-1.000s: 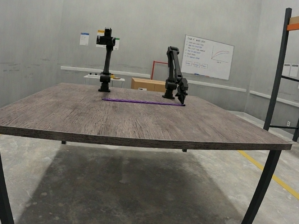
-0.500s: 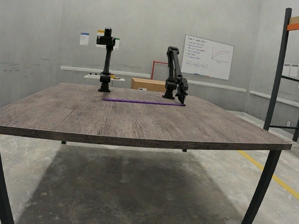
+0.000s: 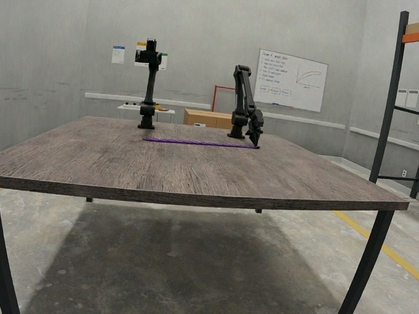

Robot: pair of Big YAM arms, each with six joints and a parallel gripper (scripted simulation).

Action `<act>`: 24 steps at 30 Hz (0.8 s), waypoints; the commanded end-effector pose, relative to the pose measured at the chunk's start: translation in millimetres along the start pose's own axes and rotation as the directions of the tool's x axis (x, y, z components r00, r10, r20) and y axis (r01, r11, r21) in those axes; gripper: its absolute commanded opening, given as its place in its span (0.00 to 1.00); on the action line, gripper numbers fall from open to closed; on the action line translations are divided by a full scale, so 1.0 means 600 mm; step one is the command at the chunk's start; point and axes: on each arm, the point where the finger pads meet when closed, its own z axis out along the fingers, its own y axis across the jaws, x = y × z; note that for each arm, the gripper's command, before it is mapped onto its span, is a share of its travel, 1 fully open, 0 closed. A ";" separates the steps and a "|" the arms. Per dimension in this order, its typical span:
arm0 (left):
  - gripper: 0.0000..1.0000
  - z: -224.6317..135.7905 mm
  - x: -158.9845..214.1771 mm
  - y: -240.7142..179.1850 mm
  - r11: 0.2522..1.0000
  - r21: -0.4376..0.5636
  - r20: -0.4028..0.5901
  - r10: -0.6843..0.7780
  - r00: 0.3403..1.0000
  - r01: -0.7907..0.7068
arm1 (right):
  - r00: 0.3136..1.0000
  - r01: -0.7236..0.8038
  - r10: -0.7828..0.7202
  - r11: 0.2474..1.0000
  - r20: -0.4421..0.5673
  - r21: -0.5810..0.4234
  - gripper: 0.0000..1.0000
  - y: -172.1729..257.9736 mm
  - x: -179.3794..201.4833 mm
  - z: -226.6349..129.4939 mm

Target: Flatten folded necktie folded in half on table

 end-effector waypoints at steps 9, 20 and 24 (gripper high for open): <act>0.04 -0.027 -0.044 0.001 1.000 0.000 0.029 0.006 1.000 -0.006 | 0.998 -0.010 0.011 1.000 0.063 -0.011 1.00 0.011 -0.054 -0.001; 0.04 -0.035 -0.050 0.002 1.000 -0.002 0.029 0.005 1.000 -0.005 | 0.998 -0.010 0.011 1.000 0.063 -0.011 1.00 0.011 -0.054 -0.001; 0.04 -0.033 -0.049 0.002 1.000 -0.002 0.029 0.004 1.000 -0.004 | 0.998 -0.010 0.011 1.000 0.063 -0.011 1.00 0.011 -0.054 -0.001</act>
